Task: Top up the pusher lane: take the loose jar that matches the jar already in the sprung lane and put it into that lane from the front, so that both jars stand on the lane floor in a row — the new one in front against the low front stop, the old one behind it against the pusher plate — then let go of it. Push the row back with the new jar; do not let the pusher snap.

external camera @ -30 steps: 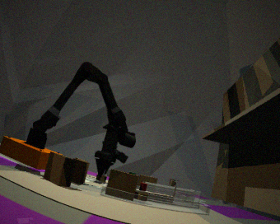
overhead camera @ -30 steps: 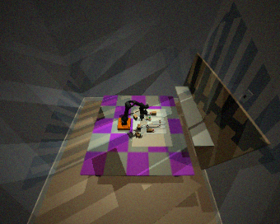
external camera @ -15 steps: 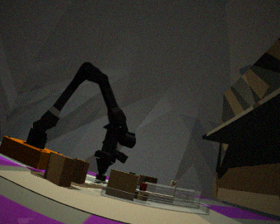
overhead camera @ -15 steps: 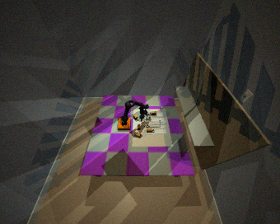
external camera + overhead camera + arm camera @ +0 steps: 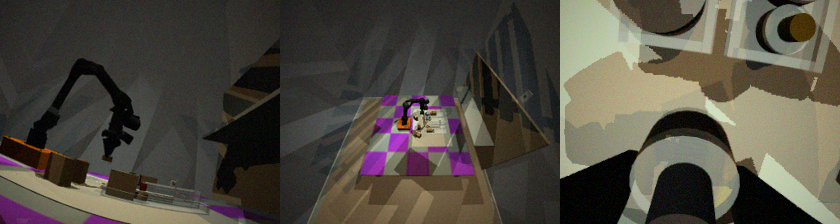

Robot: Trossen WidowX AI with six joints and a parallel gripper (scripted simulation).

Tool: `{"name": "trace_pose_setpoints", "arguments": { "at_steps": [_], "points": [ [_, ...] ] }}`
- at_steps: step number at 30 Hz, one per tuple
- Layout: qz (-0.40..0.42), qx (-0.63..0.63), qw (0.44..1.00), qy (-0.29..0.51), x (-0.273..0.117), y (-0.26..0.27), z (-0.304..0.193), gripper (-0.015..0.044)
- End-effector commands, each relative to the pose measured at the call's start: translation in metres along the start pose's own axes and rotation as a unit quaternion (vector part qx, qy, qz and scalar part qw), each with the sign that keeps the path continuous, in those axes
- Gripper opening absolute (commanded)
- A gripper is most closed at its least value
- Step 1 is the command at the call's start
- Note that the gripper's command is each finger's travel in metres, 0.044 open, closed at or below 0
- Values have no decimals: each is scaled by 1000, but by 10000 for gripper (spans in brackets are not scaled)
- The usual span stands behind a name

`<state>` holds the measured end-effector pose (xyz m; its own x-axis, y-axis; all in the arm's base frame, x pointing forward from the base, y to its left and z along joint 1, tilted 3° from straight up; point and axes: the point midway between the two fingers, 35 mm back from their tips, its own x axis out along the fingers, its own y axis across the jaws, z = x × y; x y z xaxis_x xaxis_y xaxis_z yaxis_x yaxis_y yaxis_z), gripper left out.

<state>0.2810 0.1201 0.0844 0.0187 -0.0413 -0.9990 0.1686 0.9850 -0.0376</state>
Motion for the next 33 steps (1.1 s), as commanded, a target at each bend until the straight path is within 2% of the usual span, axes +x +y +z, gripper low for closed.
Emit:
{"name": "trace_pose_setpoints", "arguments": {
  "at_steps": [1, 10, 33],
  "points": [
    [2, 2, 1000, -5, -16, 0, -1, 0],
    [2, -6, 1000, -5, -10, -22, 10, 0],
    [-3, -12, 1000, -7, 20, -134, 36, 0]
  ]
}}
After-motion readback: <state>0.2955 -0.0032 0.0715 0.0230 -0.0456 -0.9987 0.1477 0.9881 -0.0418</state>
